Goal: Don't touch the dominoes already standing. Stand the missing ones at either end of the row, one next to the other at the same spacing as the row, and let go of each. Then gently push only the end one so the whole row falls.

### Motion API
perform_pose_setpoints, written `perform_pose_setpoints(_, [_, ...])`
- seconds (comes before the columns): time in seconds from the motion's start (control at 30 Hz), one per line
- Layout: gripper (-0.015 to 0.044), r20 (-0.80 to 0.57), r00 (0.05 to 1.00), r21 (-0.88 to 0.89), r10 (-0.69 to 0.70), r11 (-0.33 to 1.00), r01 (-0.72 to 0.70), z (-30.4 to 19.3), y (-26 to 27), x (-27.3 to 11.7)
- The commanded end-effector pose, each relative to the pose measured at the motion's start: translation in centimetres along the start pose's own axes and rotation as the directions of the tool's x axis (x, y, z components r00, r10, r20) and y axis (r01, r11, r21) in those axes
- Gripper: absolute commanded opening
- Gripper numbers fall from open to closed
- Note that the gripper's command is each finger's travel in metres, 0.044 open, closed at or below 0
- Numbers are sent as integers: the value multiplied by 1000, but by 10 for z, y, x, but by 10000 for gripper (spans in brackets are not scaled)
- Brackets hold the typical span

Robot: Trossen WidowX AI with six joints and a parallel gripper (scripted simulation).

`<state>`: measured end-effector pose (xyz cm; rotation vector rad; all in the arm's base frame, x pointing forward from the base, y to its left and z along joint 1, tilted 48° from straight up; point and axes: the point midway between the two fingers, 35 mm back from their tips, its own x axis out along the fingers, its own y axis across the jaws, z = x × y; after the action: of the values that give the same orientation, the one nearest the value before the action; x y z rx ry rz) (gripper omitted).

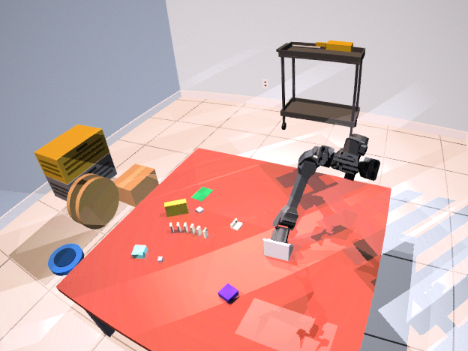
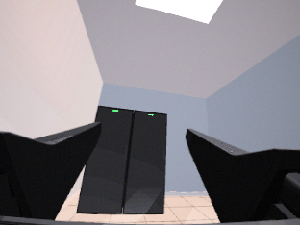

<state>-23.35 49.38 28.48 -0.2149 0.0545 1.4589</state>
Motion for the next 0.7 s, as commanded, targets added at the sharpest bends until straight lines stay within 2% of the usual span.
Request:
perform_pose_setpoints(0.0, [374,-4,1000,0,-5,1000,5,-1,-3,1])
perform_pose_setpoints(0.27, [164,-176,957,-5,-230,972,233,-51,-115,42])
perform_pose_setpoints(0.47, [6,-339,851,-33,-402,909,416,-101,-213,50])
perform_pose_setpoints(0.67, [0,-496,682,-76,-537,810,582,-152,-307,31])
